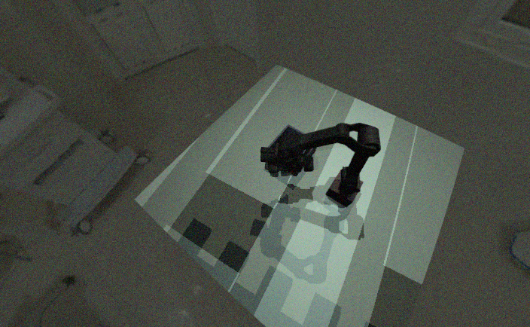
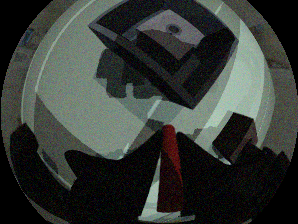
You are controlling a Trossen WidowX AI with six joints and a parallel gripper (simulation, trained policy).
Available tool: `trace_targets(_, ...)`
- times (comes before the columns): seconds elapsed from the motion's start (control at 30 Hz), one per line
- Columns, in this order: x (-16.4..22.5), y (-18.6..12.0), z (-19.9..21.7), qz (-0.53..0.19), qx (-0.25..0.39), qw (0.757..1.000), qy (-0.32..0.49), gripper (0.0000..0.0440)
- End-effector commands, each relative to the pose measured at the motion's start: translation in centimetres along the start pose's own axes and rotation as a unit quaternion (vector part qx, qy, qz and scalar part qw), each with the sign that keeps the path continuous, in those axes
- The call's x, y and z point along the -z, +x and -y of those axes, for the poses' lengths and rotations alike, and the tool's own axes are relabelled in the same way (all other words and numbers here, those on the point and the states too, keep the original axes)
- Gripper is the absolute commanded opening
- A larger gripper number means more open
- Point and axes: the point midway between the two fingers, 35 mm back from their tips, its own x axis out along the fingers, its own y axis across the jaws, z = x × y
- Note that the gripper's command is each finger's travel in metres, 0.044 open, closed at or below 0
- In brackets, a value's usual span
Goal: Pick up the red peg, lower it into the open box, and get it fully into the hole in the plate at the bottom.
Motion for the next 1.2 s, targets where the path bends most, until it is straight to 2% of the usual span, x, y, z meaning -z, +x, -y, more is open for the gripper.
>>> trace_targets(0.0,-1.5,-0.4,-0.2,0.010,-0.003,1.000,0.019,0.0000)
trace_targets(0.33,-6.8,-0.4,-0.5,0.029,-0.009,0.998,0.063,0.0000)
trace_targets(0.73,-12.6,1.7,-0.1,0.031,-0.010,0.997,0.074,0.0000)
trace_targets(1.17,-15.1,5.6,0.3,-0.002,-0.016,0.999,0.032,0.0000)
